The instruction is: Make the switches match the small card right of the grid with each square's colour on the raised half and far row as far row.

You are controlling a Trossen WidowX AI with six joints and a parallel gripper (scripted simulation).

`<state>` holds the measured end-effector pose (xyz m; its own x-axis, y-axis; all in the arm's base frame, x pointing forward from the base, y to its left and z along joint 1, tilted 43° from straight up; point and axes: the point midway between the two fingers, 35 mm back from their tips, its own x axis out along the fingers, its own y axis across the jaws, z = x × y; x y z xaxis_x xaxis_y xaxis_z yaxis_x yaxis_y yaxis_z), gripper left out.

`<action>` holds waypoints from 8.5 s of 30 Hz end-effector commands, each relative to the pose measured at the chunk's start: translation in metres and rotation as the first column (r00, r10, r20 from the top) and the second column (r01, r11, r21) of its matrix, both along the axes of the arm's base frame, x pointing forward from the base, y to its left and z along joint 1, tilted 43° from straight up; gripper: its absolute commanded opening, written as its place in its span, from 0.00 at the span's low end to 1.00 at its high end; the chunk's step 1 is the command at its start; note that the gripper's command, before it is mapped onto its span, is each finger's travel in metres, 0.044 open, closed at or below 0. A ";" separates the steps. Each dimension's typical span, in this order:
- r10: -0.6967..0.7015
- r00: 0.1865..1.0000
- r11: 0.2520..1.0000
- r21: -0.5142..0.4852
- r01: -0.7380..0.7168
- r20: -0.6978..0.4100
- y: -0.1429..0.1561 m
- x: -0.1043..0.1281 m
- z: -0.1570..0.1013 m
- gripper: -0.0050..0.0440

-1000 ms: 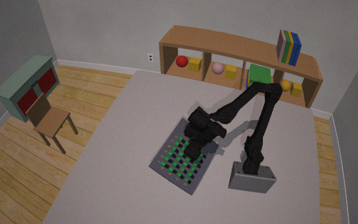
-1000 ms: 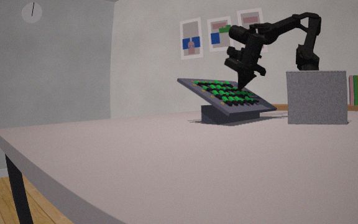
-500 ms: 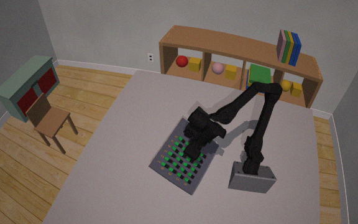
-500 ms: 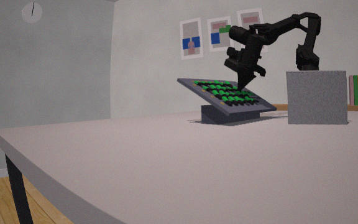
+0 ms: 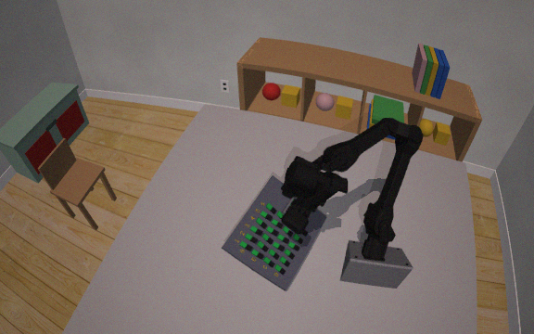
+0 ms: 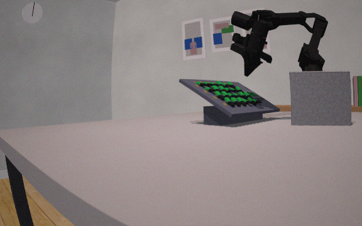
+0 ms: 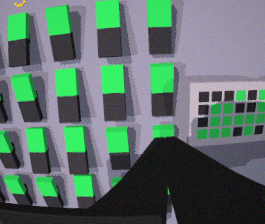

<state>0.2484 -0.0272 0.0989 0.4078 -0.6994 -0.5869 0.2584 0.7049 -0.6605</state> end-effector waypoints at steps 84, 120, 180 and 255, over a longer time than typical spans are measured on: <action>-0.021 0.999 1.000 -0.003 0.021 -0.025 0.063 0.039 -0.136 0.10; -0.021 0.999 1.000 -0.003 0.021 -0.025 0.061 0.040 -0.138 0.10; 0.000 1.000 1.000 -0.009 0.000 -0.005 0.057 -0.015 -0.075 0.10; 0.014 1.000 1.000 -0.016 -0.013 0.011 0.019 0.006 -0.106 0.10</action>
